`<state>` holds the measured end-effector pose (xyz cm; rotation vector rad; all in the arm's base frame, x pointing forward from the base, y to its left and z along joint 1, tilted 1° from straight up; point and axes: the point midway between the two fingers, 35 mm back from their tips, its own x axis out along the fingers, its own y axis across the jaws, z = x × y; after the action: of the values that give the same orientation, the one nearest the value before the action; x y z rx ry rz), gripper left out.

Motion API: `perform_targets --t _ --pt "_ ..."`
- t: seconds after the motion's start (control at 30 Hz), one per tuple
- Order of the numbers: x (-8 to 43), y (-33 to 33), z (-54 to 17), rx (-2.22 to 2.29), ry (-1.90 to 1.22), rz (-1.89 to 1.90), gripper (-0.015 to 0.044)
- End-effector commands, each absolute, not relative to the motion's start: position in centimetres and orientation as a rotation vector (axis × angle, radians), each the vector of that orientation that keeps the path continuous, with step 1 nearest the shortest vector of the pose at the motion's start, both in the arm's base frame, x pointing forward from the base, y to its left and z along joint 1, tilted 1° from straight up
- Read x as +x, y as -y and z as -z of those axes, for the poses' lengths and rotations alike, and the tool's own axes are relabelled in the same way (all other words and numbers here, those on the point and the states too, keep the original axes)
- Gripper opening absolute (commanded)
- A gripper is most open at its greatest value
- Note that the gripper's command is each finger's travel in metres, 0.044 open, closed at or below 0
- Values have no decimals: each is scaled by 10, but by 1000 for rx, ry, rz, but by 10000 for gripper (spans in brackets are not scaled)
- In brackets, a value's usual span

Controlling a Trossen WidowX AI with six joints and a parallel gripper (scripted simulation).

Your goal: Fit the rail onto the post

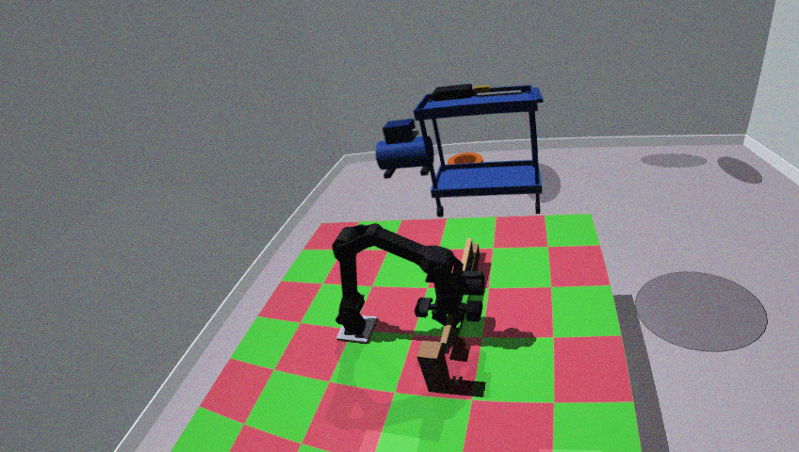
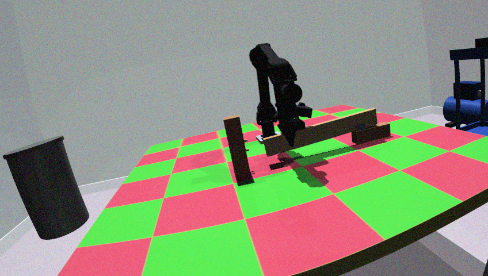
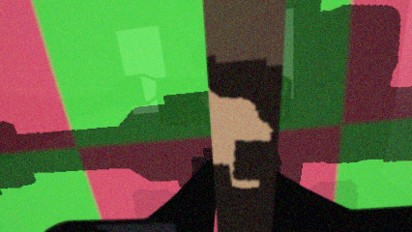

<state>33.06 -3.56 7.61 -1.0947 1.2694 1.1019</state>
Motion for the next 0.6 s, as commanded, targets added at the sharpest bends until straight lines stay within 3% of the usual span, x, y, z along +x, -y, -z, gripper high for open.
perform_targets --t 0.0,0.57 --pt "335 36 -84 -1103 -1250 -1088 0" --pt "335 36 -93 -1103 -1250 -1088 0"
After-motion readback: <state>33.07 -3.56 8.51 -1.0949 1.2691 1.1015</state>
